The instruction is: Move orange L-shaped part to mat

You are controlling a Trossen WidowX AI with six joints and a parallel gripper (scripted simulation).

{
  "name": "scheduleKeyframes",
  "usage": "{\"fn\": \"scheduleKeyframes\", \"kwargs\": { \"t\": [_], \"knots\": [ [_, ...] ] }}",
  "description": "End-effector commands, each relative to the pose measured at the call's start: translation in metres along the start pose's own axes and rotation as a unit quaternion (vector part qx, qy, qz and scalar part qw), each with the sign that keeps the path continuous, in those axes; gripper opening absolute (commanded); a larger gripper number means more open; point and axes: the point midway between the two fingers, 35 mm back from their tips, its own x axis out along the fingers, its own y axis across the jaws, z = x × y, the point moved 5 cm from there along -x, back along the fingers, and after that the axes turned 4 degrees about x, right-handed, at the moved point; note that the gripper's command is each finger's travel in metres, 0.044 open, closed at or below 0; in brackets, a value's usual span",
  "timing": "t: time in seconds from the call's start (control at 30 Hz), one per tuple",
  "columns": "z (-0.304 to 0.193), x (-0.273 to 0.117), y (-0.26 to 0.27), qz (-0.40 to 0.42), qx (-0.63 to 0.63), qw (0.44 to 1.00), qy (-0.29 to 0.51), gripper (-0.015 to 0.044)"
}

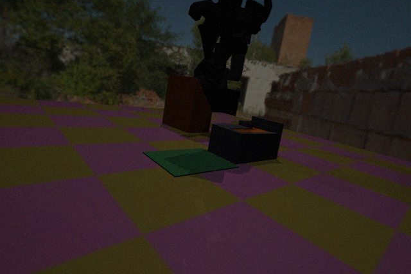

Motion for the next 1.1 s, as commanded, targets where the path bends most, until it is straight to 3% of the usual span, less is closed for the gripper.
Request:
{"fn": "scheduleKeyframes", "kwargs": {
  "t": [0.0,0.23,0.5,0.73,1.07],
  "knots": [
    [0.044,0.010,0.031,0.043,0.031,0.999,0.005,0.0180],
    [0.111,0.031,0.110,0.129,0.101,0.985,0.043,0.0180],
    [0.112,0.034,0.113,0.131,0.103,0.985,0.045,0.0180],
    [0.108,0.100,0.132,0.133,0.103,0.985,0.045,0.0180],
    [0.107,0.108,0.135,0.133,0.103,0.985,0.045,0.0180]
  ]
}}
